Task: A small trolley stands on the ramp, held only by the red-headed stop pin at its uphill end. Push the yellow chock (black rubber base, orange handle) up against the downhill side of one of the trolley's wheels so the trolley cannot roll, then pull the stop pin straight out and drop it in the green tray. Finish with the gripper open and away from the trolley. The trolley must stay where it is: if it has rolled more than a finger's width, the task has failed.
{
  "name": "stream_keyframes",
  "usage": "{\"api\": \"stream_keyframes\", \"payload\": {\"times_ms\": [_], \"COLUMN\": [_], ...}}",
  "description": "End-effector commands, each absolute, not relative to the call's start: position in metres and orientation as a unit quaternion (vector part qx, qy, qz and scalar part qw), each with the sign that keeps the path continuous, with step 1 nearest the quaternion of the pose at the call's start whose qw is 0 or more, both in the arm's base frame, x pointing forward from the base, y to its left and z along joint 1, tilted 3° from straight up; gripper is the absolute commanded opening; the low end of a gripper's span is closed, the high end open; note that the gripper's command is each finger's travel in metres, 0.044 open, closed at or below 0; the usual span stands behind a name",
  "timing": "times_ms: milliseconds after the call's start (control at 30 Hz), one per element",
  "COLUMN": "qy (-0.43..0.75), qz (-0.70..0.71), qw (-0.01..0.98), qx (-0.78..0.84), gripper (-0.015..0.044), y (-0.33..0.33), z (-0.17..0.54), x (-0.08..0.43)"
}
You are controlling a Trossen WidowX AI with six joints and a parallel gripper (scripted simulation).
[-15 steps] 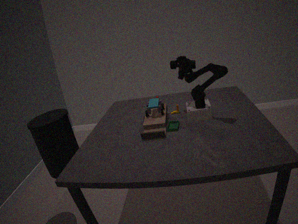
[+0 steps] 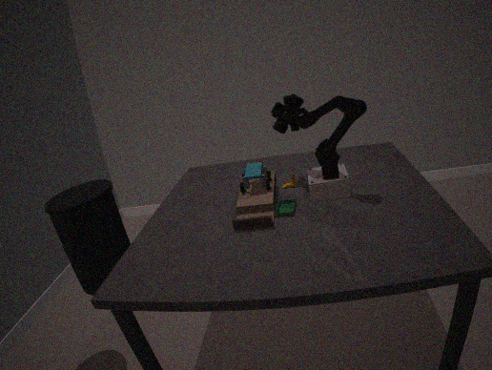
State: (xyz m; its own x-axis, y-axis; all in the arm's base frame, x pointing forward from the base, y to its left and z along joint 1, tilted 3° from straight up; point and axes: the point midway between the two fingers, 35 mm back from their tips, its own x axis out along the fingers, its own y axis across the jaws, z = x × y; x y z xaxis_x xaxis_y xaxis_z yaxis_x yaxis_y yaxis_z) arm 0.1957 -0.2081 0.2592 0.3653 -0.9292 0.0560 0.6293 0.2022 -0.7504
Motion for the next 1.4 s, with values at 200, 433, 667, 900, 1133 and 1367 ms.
{"api": "stream_keyframes", "payload": {"times_ms": [200, 433, 667, 900, 1133, 1367], "qy": [0.443, 0.528, 0.530, 0.458, 0.434, 0.434], "qz": [-0.242, 0.012, 0.270, 0.500, 0.543, 0.543], "qw": [0.681, 0.607, 0.533, 0.477, 0.469, 0.469], "qx": [-0.530, -0.594, -0.601, -0.559, -0.545, -0.545], "gripper": [0.0190, 0.0190, 0.0190, 0.0190, 0.0190, 0.0190], "y": [-0.206, -0.188, -0.156, -0.116, -0.107, -0.108], "z": [0.190, 0.137, 0.096, 0.079, 0.079, 0.062], "x": [0.239, 0.243, 0.228, 0.201, 0.195, 0.196]}}
